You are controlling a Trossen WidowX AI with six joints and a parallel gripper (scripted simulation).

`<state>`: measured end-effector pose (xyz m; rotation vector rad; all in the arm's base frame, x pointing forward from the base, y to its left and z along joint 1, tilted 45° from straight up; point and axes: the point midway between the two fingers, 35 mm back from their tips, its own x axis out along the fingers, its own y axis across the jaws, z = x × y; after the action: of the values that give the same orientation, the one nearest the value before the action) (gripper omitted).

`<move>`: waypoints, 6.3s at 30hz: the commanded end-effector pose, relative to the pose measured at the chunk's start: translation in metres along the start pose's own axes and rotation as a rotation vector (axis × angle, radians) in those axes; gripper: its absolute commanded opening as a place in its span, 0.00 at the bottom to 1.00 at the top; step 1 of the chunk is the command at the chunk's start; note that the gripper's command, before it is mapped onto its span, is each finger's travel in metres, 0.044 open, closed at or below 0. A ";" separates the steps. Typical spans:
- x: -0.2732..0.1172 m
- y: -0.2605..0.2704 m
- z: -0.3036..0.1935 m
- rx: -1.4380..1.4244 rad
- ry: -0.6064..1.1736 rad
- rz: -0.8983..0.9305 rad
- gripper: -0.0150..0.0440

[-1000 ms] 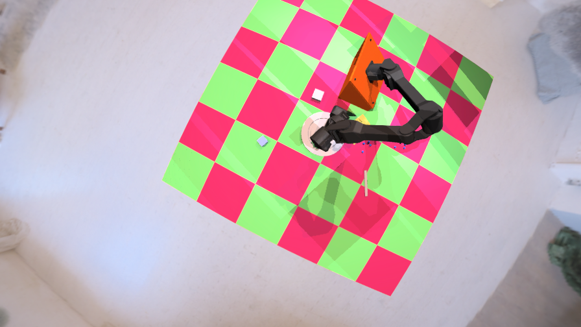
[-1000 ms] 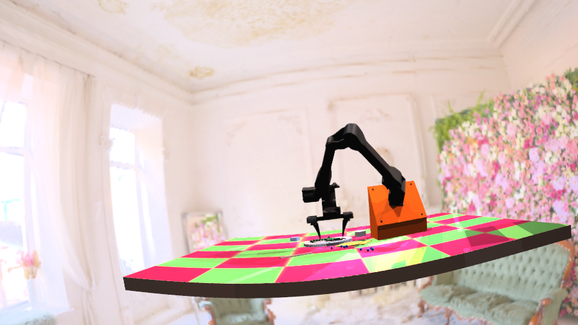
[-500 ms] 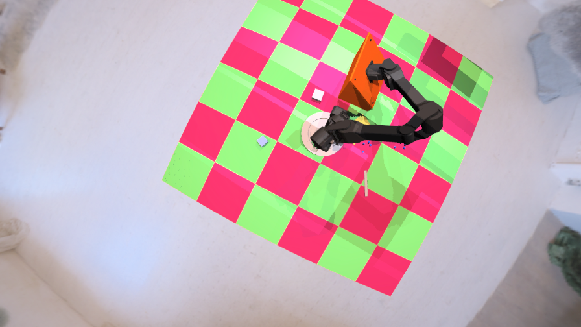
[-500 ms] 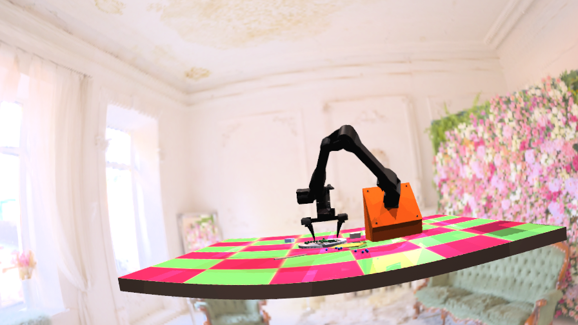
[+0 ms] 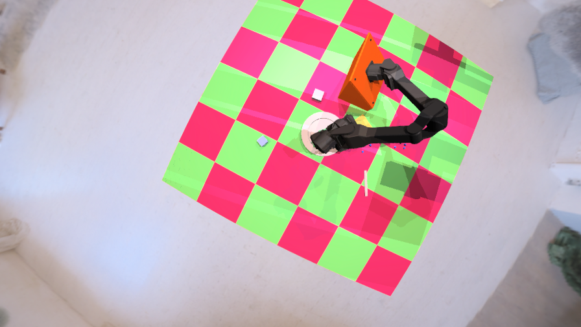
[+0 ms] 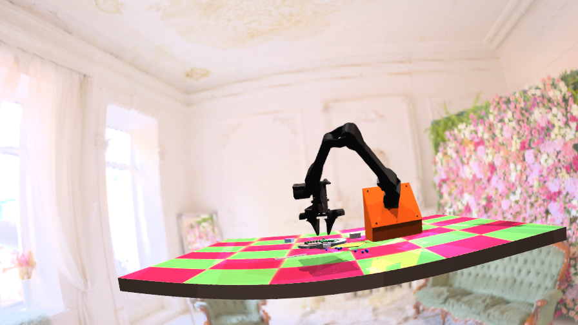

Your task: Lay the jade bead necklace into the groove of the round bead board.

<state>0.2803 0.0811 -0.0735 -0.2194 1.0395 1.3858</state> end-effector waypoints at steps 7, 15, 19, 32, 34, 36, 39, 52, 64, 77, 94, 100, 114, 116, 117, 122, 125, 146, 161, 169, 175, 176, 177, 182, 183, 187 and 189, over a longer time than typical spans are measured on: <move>-0.011 -0.003 0.010 0.196 -0.002 -0.009 0.46; -0.005 -0.005 0.011 0.184 -0.003 -0.018 0.46; -0.002 -0.005 0.011 0.185 -0.003 -0.017 0.46; 0.019 -0.004 0.011 0.193 -0.003 -0.011 0.46; 0.022 -0.004 0.011 0.194 -0.003 -0.010 0.46; 0.025 -0.003 0.011 0.195 -0.003 -0.009 0.46; 0.029 -0.003 0.011 0.197 -0.004 -0.007 0.46; 0.027 -0.005 0.011 0.189 -0.001 -0.013 0.25; 0.027 -0.005 0.011 0.189 -0.001 -0.013 0.25; 0.027 -0.005 0.011 0.189 -0.001 -0.013 0.25; 0.021 -0.004 0.005 0.197 -0.003 -0.009 0.25; 0.020 -0.005 -0.015 0.198 0.000 -0.013 0.25; 0.020 -0.004 -0.059 0.198 0.003 -0.014 0.25; 0.020 -0.003 -0.066 0.198 0.002 -0.013 0.25; 0.020 -0.002 -0.069 0.198 0.002 -0.012 0.25; 0.021 0.000 -0.081 0.198 0.001 -0.010 0.25; 0.021 0.001 -0.082 0.198 0.001 -0.010 0.25; 0.029 0.001 -0.081 0.198 0.000 -0.010 0.25; 0.029 0.001 -0.081 0.198 0.000 -0.010 0.25; 0.024 -0.003 -0.081 0.193 -0.003 -0.024 0.57; 0.024 -0.003 -0.081 0.193 -0.002 -0.023 0.83; 0.023 -0.002 -0.081 0.195 -0.002 -0.020 0.88; 0.022 -0.001 -0.081 0.196 -0.001 -0.015 0.92; 0.021 -0.002 -0.081 0.197 0.000 -0.010 1.00; 0.021 -0.002 -0.081 0.197 0.000 -0.010 1.00; 0.021 -0.002 -0.081 0.197 0.000 -0.010 1.00; 0.021 -0.002 -0.081 0.197 0.000 -0.010 1.00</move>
<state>0.2397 0.0408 -0.1349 -0.0726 1.1658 1.2618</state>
